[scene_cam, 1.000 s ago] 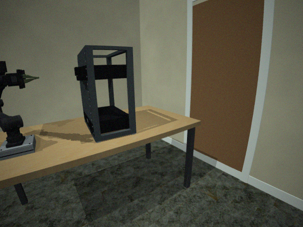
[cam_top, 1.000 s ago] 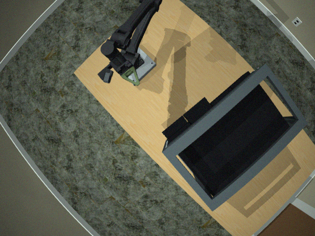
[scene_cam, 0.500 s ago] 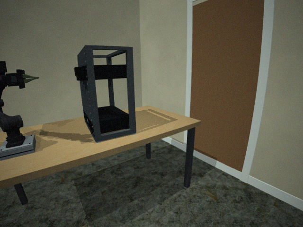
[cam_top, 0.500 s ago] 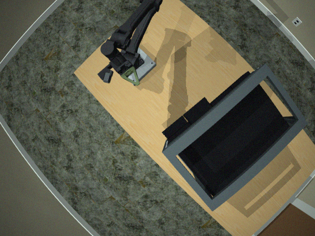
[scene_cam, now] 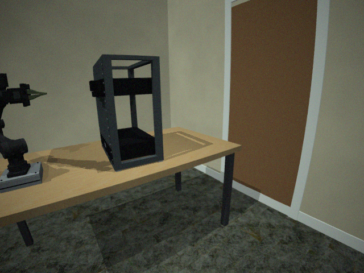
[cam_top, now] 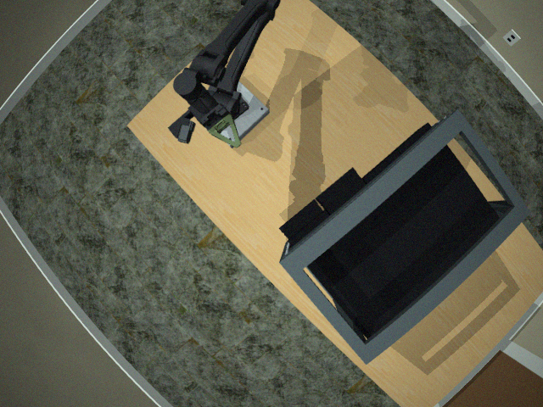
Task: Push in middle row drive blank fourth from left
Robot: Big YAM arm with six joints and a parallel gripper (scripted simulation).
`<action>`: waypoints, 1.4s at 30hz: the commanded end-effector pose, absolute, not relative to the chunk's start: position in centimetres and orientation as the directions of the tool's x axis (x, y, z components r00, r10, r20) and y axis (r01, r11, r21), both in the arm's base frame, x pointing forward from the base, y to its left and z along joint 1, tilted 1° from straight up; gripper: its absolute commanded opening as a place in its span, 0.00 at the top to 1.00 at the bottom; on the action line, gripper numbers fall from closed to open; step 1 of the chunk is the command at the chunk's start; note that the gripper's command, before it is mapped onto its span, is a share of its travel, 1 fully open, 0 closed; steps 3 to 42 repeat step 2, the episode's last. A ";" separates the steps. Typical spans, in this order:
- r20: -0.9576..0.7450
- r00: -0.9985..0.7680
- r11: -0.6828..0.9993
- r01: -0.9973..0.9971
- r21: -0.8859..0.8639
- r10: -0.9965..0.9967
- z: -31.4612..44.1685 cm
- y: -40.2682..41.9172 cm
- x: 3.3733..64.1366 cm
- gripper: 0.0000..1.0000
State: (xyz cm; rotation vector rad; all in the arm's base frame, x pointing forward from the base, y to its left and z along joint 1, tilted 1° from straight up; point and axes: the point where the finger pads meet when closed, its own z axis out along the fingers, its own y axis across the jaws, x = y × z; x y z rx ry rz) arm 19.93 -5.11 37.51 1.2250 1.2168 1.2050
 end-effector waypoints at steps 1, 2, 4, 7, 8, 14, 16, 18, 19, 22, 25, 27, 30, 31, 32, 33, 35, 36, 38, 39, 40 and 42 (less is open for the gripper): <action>-0.061 0.012 0.061 -0.020 0.998 0.998 40.8 -4.0 18.8 1.00; -0.061 0.012 0.061 -0.020 0.998 0.998 40.8 -4.0 18.8 1.00; -0.061 0.012 0.061 -0.020 0.998 0.998 40.8 -4.0 18.8 1.00; -0.061 0.012 0.061 -0.020 0.998 0.998 40.8 -4.0 18.8 1.00; -0.061 0.012 0.061 -0.020 0.998 0.998 40.8 -4.0 18.8 1.00; -0.061 0.012 0.061 -0.020 0.998 0.998 40.8 -4.0 18.8 1.00; -0.061 0.012 0.061 -0.020 0.998 0.998 40.8 -4.0 18.8 1.00; -0.061 0.012 0.061 -0.020 0.998 0.998 40.8 -4.0 18.8 1.00; -0.061 0.012 0.061 -0.020 0.998 0.998 40.8 -4.0 18.8 1.00; -0.061 0.012 0.061 -0.020 0.998 0.998 40.8 -4.0 18.8 1.00; -0.061 0.012 0.061 -0.020 0.998 0.998 40.8 -4.0 18.8 1.00; -0.061 0.012 0.061 -0.020 0.998 0.998 40.8 -4.0 18.8 1.00; -0.061 0.012 0.061 -0.020 0.998 0.998 40.8 -4.0 18.8 1.00; -0.061 0.012 0.061 -0.020 0.998 0.998 40.8 -4.0 18.8 1.00; -0.061 0.012 0.061 -0.020 0.998 0.998 40.8 -4.0 18.8 1.00; -0.061 0.012 0.061 -0.020 0.998 0.998 40.8 -4.0 18.8 1.00; -0.061 0.012 0.061 -0.020 0.998 0.998 40.8 -4.0 18.8 1.00; -0.061 0.012 0.061 -0.020 0.998 0.998 40.8 -4.0 18.8 1.00; -0.061 0.012 0.061 -0.020 0.998 0.998 40.8 -4.0 18.8 1.00; -0.061 0.012 0.061 -0.020 0.998 0.998 40.8 -4.0 18.8 1.00; -0.061 0.012 0.061 -0.020 0.998 0.998 40.8 -4.0 18.8 1.00; -0.061 0.012 0.061 -0.020 0.998 0.998 40.8 -4.0 18.8 1.00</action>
